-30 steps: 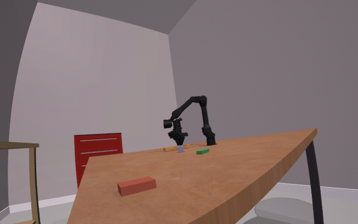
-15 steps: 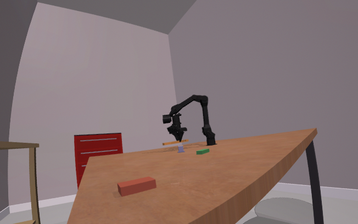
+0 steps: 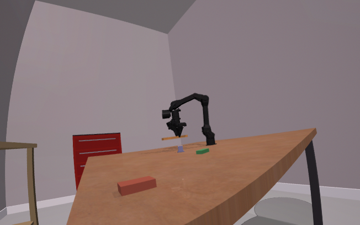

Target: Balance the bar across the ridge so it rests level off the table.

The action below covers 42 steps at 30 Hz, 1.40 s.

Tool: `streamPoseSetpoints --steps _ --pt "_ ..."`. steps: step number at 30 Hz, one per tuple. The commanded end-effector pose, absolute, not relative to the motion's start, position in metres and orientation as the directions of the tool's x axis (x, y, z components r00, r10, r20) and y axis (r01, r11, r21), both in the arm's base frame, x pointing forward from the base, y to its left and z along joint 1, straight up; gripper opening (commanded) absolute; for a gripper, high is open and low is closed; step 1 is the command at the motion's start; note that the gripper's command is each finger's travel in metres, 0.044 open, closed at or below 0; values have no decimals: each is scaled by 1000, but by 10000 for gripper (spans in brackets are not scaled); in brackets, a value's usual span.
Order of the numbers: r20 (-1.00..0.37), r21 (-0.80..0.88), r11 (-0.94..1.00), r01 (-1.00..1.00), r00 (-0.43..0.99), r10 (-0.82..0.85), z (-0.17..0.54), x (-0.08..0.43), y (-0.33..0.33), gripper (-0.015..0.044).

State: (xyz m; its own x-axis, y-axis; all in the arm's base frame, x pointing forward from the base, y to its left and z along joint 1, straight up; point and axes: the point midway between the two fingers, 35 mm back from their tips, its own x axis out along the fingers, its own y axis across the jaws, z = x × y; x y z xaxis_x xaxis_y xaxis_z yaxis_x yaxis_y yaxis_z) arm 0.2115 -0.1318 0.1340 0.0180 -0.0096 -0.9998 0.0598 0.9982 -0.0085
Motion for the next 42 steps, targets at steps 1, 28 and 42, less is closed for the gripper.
streamPoseSetpoints --steps 1,28,42 --pt "-1000 -13 1000 -3 22 -13 137 219 -125 0" --pt "-1000 -19 823 -568 27 -4 140 272 -44 0" --pt "-1000 -23 584 -811 29 0 140 294 4 0"
